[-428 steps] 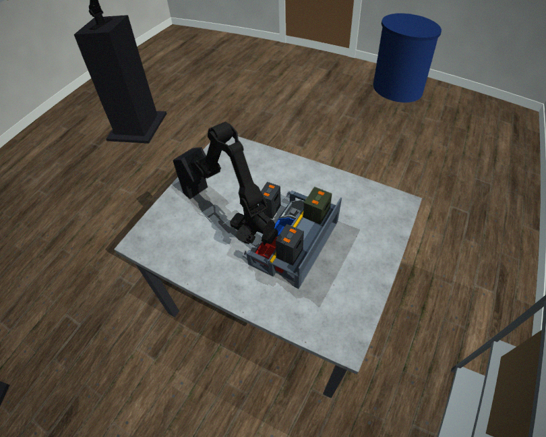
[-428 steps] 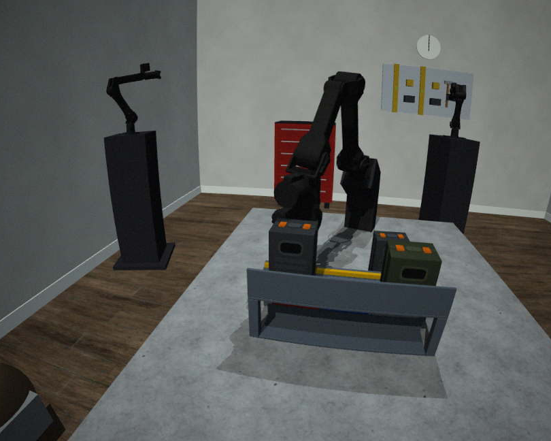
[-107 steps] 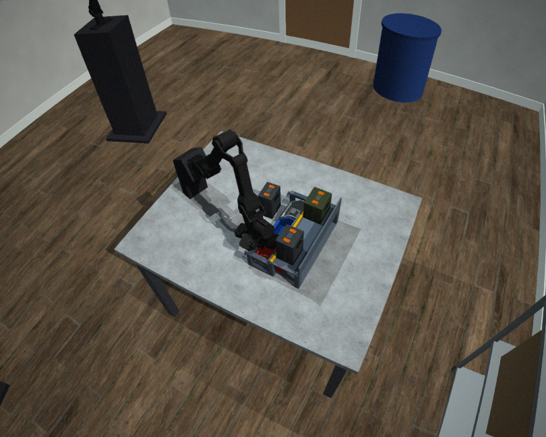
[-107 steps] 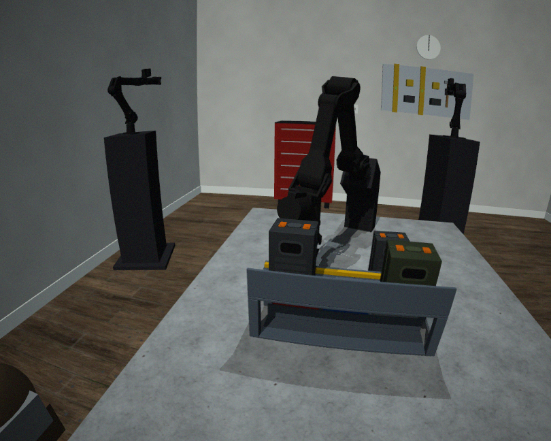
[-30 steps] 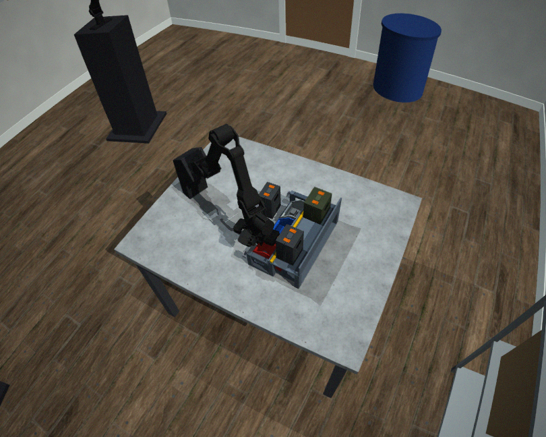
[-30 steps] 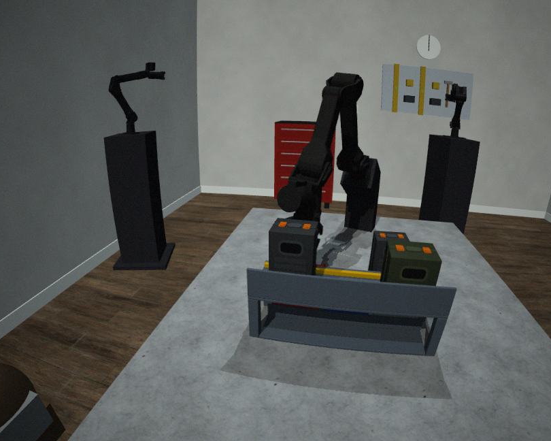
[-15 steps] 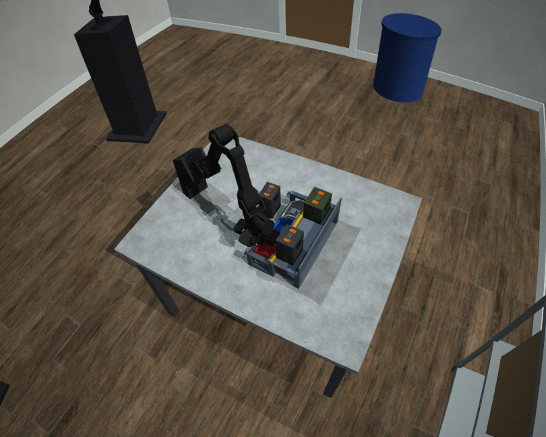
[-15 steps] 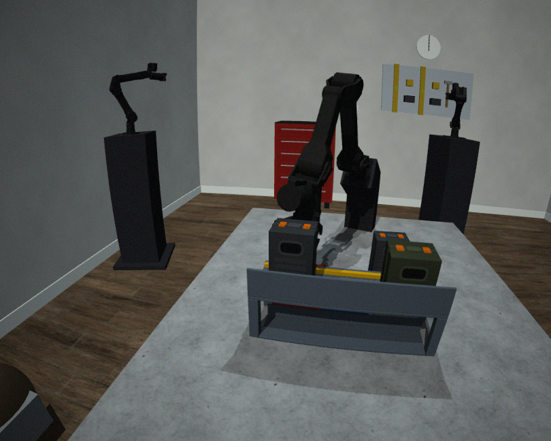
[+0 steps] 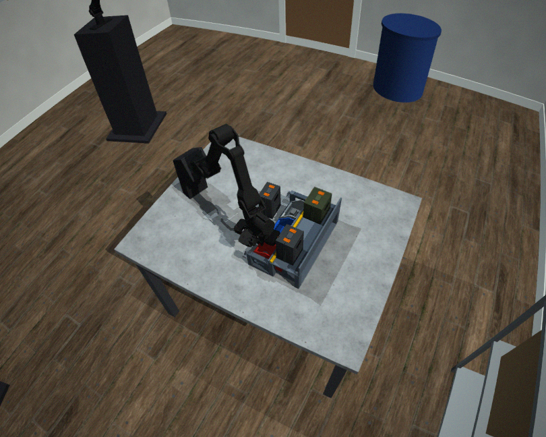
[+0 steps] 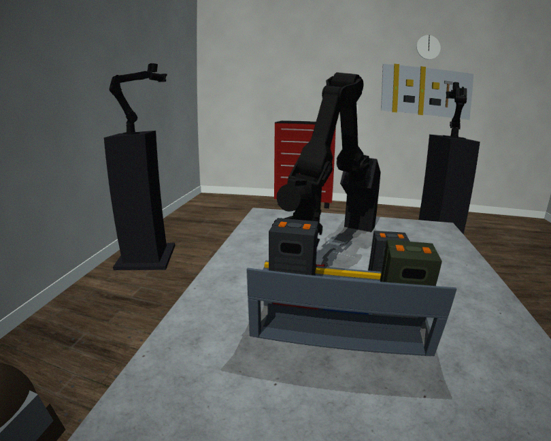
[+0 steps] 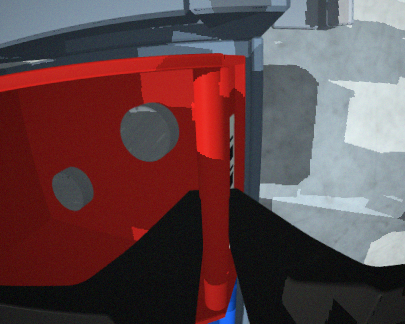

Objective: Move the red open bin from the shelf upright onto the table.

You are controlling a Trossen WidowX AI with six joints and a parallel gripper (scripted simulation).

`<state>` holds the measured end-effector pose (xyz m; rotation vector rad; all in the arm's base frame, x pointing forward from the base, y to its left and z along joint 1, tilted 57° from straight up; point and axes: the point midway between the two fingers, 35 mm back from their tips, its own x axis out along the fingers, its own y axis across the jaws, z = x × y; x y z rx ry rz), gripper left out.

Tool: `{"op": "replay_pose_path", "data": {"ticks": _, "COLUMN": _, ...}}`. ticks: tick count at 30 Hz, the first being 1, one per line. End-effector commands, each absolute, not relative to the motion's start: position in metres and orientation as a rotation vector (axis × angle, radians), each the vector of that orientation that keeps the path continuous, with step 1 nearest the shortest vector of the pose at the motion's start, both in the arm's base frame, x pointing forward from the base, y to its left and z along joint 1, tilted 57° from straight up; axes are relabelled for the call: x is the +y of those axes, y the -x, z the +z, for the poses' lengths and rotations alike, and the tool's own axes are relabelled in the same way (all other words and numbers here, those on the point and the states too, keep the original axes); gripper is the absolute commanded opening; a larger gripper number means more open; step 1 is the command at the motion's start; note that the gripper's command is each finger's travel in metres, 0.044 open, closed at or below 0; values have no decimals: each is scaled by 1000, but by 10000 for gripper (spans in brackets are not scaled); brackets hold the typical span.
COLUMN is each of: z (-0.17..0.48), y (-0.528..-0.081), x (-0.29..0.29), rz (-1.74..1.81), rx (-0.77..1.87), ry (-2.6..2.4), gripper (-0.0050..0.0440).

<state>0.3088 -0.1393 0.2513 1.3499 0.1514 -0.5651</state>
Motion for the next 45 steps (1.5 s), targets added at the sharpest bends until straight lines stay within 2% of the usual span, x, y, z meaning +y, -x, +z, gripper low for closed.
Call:
{"op": "replay_pose_path", "data": {"ticks": 1, "z": 266, "y": -308, "x": -138, "rz": -536, "rx": 117, "ry": -1339, "gripper": 0}}
{"op": "replay_pose_path", "data": {"ticks": 45, "z": 263, "y": -309, "x": -139, "rz": -539, "rx": 118, "ry": -1340, "gripper": 0}}
